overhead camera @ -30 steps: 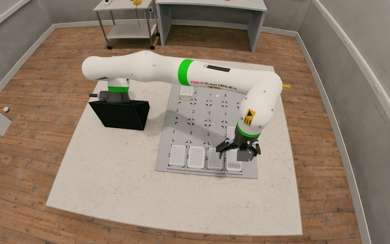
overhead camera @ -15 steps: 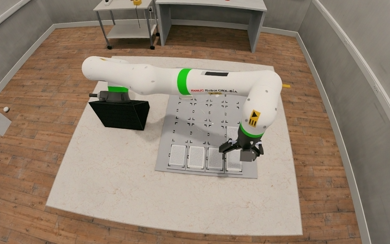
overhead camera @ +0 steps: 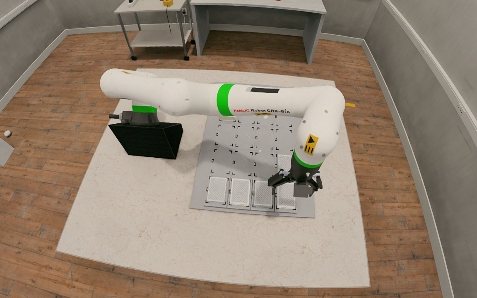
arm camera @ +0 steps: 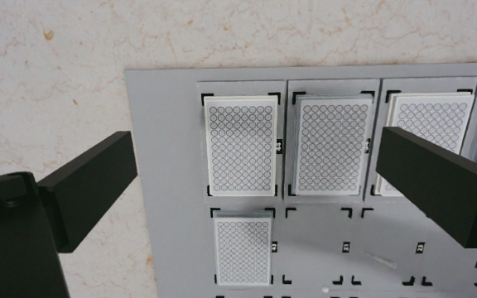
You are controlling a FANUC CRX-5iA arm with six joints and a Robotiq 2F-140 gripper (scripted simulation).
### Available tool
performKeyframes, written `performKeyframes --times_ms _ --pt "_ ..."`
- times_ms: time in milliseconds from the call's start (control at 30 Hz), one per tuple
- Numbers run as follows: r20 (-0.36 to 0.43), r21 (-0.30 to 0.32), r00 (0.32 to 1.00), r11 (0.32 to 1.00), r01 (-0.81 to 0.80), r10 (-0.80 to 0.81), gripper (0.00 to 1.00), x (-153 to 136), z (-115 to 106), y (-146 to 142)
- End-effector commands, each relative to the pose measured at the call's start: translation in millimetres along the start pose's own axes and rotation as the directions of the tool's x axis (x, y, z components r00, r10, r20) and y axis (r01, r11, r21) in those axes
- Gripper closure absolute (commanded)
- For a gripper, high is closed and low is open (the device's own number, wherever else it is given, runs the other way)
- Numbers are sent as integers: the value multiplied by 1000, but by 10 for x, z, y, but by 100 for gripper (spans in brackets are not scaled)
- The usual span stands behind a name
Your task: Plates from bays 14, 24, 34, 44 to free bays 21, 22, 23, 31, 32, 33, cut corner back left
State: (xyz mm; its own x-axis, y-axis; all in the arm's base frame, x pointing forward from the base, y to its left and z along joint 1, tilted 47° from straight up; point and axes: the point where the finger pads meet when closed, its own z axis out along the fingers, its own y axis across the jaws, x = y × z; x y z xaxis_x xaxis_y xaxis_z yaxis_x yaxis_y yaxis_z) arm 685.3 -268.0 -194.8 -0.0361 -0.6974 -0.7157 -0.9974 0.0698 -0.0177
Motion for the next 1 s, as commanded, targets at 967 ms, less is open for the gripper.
performKeyframes --times_ms 967 --pt "13 -23 1000 1000 0 0 0 -192 -9 -12"
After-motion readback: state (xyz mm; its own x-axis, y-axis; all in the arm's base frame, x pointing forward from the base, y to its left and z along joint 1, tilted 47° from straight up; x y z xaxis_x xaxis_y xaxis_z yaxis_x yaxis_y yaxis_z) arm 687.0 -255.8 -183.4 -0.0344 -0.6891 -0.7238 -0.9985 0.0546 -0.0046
